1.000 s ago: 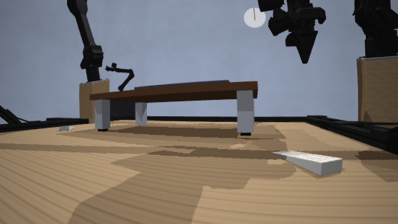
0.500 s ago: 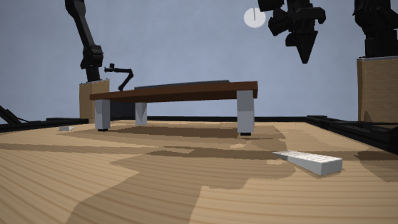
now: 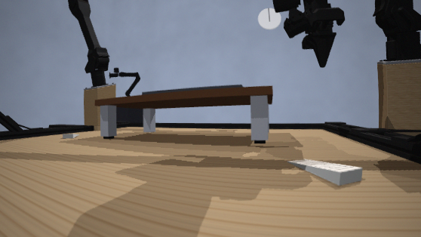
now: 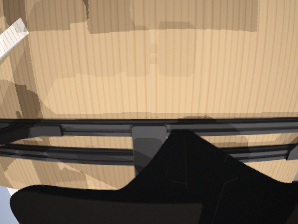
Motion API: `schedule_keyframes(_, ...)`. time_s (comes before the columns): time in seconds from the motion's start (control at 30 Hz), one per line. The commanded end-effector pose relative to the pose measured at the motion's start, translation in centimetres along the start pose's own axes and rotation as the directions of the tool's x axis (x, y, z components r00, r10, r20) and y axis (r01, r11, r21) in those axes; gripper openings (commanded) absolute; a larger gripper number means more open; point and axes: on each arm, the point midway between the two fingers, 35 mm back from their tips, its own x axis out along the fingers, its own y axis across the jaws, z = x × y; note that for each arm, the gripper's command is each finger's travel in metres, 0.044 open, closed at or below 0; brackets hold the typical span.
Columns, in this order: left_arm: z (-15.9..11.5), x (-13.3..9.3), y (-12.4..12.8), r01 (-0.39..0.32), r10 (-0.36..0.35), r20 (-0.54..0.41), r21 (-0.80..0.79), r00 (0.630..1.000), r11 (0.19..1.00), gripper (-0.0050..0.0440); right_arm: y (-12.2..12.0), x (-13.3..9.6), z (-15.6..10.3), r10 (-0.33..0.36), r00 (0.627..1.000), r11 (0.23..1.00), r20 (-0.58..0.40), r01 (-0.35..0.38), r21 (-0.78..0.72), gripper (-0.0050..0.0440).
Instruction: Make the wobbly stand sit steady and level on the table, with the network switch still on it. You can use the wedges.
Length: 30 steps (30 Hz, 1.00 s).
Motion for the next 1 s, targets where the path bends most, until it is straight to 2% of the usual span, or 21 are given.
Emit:
schedule_keyframes(0.0, 0.9, 0.4, 0.1, -0.004, 0.004, 0.029, -0.004, 1.000, 1.000, 0.0000, 0.0, 0.0, 0.0, 0.000, 1.000, 1.000, 0.000, 0.000, 0.000, 0.0000)
schedule_keyframes(0.1, 0.9, 0.4, 0.1, -0.004, 0.004, 0.029, -0.004, 1.000, 1.000, 0.0000, 0.0, 0.0, 0.0, 0.000, 1.000, 1.000, 0.000, 0.000, 0.000, 0.0000)
schedule_keyframes(0.17, -2.8, -0.5, -0.1, 0.006, -0.006, -0.080, 0.001, 0.997, 1.000, 0.0000, 0.0, 0.0, 0.0, 0.000, 1.000, 1.000, 0.000, 0.000, 0.000, 0.0000)
schedule_keyframes(0.27, -8.3, -2.1, -0.3, 0.018, -0.018, -0.230, 0.001, 0.973, 1.000, 0.0000, 0.0, 0.0, 0.0, 0.000, 1.000, 1.000, 0.000, 0.000, 0.000, 0.0000)
schedule_keyframes(0.37, -13.2, -4.2, -0.5, 0.031, -0.029, -0.375, -0.002, 0.927, 1.000, 0.0000, 0.0, 0.0, 0.0, 0.000, 1.000, 1.000, 0.000, 0.000, 0.000, 0.0000)
schedule_keyframes(0.47, -18.5, -7.2, -0.7, 0.042, -0.041, -0.511, -0.009, 0.859, 0.999, 0.0000, 0.0, 0.0, 0.0, 0.000, 1.000, 1.000, 0.000, 0.000, 0.000, 0.0000)
schedule_keyframes(0.67, -18.5, -7.2, -0.7, 0.042, -0.041, -0.511, -0.009, 0.859, 0.999, 0.0000, 0.0, 0.0, 0.0, 0.000, 1.000, 1.000, 0.000, 0.000, 0.000, 0.0000)
schedule_keyframes(0.8, -24.4, -11.5, -0.8, 0.049, -0.050, -0.662, -0.020, 0.748, 0.999, 0.0000, 0.0, 0.0, 0.0, 0.000, 1.000, 1.000, 0.000, 0.000, 0.000, 0.0000)
schedule_keyframes(0.97, -30.2, -17.8, -1.1, 0.059, -0.068, -0.818, -0.042, 0.571, 0.997, 0.0000, 0.0, 0.0, 0.0, 0.000, 1.000, 1.000, 0.000, 0.000, 0.000, 0.0000)
